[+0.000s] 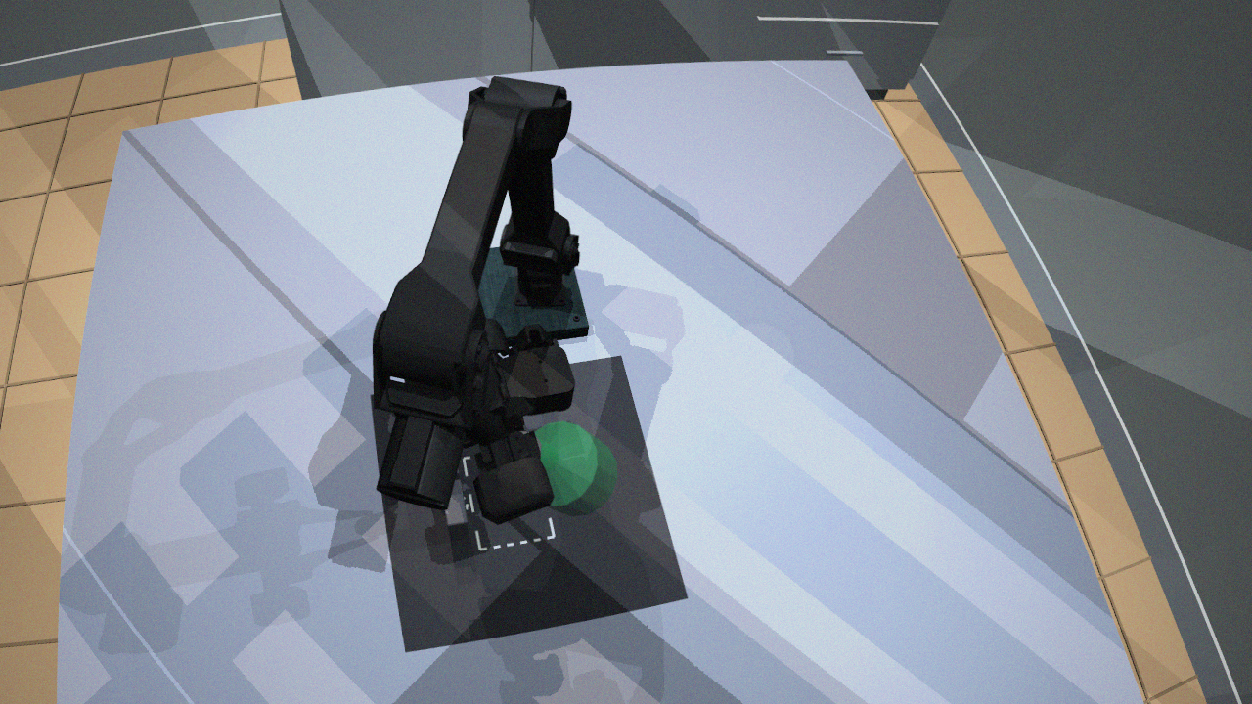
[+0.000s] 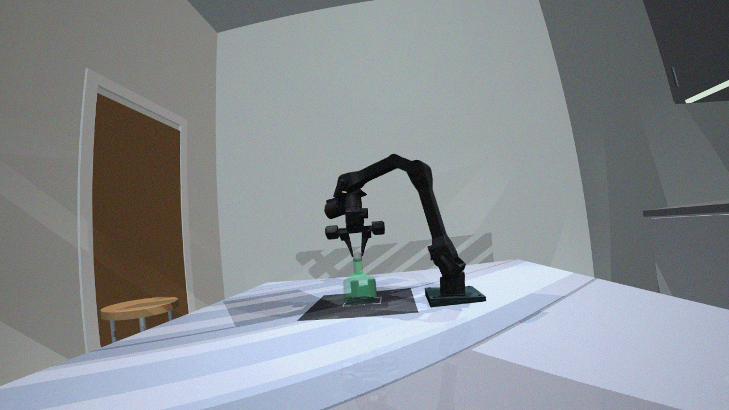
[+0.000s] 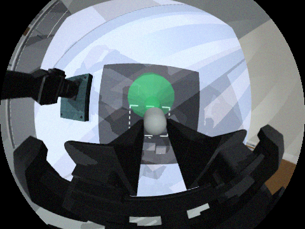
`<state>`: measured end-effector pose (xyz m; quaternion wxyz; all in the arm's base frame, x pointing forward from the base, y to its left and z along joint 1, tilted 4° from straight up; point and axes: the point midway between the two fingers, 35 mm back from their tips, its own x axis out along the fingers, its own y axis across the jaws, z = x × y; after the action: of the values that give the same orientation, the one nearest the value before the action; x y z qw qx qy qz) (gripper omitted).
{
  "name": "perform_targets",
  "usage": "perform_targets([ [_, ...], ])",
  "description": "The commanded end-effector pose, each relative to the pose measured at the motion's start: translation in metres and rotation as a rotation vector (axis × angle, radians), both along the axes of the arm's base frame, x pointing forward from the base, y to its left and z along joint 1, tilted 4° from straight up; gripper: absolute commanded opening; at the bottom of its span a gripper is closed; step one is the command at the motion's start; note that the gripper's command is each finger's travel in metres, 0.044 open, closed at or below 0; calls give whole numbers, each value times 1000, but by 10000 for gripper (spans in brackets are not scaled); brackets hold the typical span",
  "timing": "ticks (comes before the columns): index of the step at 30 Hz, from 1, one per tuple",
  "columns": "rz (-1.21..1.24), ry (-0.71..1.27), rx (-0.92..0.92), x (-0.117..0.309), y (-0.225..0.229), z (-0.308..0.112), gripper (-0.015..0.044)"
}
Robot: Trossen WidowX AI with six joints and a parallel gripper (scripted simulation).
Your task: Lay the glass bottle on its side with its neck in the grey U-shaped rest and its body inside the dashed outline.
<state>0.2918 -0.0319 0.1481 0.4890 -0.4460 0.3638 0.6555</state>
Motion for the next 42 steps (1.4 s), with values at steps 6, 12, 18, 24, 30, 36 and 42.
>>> perform_targets([
  [6,0,0,1,2,-13,-3,102],
  [12,1,1,16,2,-17,-4,102],
  [18,1,3,30,3,-21,-5,102],
  [24,2,4,44,4,-25,-7,102],
  [30,1,4,57,4,-30,-8,102],
  [36,1,4,69,5,-35,-10,102],
  [42,0,4,80,6,-40,-13,102],
])
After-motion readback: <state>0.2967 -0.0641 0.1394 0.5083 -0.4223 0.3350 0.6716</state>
